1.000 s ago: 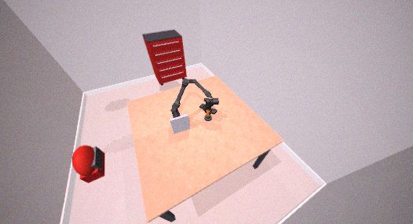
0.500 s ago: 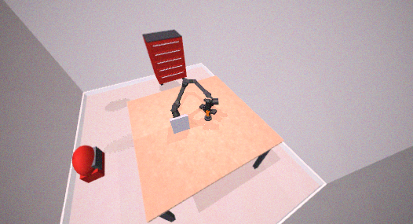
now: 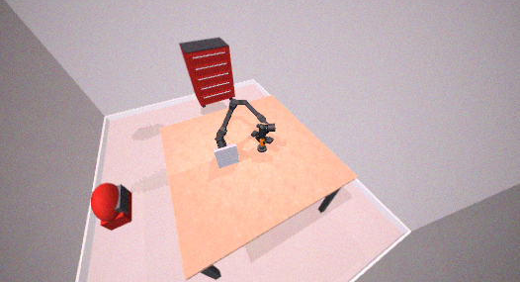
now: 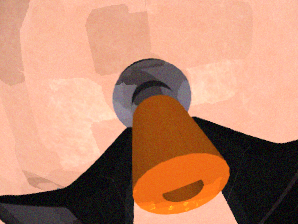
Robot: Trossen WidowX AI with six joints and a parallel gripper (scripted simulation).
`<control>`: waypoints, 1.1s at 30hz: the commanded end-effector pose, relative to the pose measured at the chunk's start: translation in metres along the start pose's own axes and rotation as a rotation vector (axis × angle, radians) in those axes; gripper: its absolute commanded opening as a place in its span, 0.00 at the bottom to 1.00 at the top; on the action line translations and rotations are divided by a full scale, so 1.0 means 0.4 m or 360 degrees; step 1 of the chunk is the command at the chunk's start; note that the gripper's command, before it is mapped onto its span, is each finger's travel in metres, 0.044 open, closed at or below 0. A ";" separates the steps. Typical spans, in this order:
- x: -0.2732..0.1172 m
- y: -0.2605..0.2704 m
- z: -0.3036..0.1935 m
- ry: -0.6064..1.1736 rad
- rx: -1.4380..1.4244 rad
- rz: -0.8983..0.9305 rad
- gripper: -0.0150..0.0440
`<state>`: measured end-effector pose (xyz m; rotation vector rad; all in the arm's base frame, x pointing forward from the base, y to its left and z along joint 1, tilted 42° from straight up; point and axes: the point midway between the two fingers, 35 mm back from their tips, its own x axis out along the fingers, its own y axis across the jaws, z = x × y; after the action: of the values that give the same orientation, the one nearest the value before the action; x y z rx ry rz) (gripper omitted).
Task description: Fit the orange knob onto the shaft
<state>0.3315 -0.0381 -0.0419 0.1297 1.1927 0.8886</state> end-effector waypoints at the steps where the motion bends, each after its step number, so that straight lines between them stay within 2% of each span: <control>1: 0.003 -0.004 0.002 -0.0007 -0.0008 -0.0006 0.25; 20: -0.005 0.001 -0.008 -0.0006 -0.0008 -0.0006 0.25; 27: -0.008 0.003 -0.006 -0.0006 -0.0325 -0.0007 0.25; 33: -0.004 0.000 -0.001 -0.0006 -0.0341 -0.0007 0.25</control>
<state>0.3289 -0.0382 -0.0419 -0.0252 1.0969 1.0002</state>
